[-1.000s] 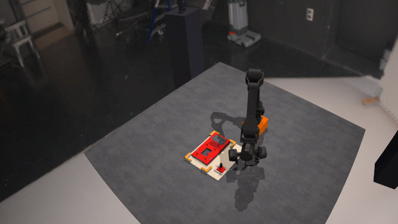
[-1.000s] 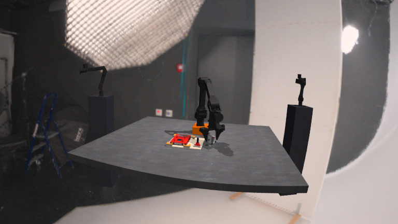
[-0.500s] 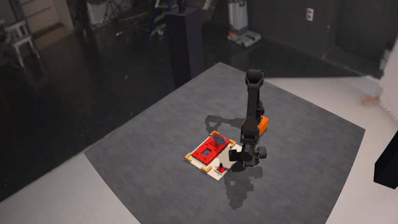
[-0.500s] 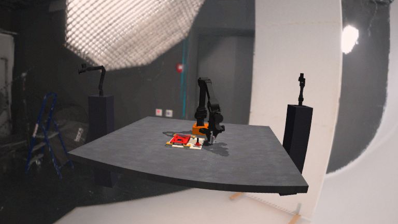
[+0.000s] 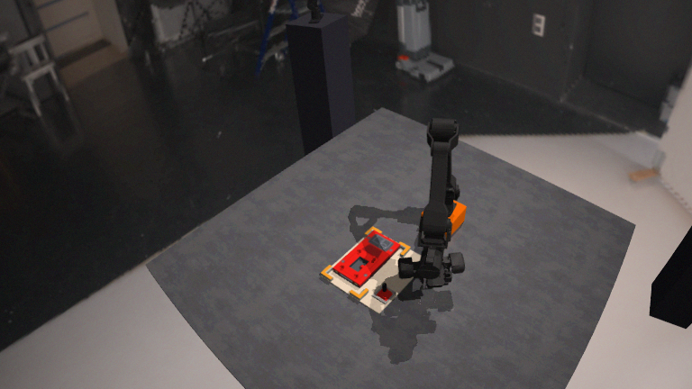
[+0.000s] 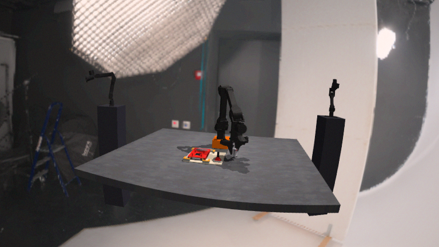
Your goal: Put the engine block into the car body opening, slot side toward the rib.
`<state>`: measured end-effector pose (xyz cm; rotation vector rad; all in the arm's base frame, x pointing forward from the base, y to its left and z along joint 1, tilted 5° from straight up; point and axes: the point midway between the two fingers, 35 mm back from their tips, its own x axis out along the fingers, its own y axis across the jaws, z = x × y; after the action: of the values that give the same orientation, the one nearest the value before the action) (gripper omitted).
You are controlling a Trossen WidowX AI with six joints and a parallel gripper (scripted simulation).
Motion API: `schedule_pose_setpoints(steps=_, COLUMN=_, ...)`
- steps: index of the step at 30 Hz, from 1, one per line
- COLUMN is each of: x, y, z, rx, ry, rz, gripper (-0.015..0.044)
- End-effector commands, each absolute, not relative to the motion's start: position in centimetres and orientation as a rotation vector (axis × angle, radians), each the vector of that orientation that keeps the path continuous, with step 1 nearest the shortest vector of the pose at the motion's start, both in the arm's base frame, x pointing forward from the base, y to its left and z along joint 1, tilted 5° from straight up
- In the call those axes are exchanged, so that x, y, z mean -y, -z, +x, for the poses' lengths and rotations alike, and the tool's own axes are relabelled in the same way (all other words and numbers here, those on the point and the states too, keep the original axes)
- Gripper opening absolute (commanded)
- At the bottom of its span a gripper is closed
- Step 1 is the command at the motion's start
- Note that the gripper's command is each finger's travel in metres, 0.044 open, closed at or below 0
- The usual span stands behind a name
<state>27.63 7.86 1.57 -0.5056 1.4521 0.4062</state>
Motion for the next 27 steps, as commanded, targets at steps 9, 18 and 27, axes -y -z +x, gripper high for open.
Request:
schedule_pose_setpoints(steps=9, x=-8.6, y=-5.1, z=28.1, rx=-1.441, ry=-0.406, rz=-0.502, gripper=0.0000)
schedule_pose_setpoints(steps=18, x=-9.0, y=-7.9, z=27.9, rx=-1.441, ry=-0.406, rz=-0.502, gripper=0.0000)
schedule_pose_setpoints(steps=27, x=-9.2, y=-10.8, z=27.4, rx=-1.441, ry=-0.406, rz=-0.502, gripper=0.0000)
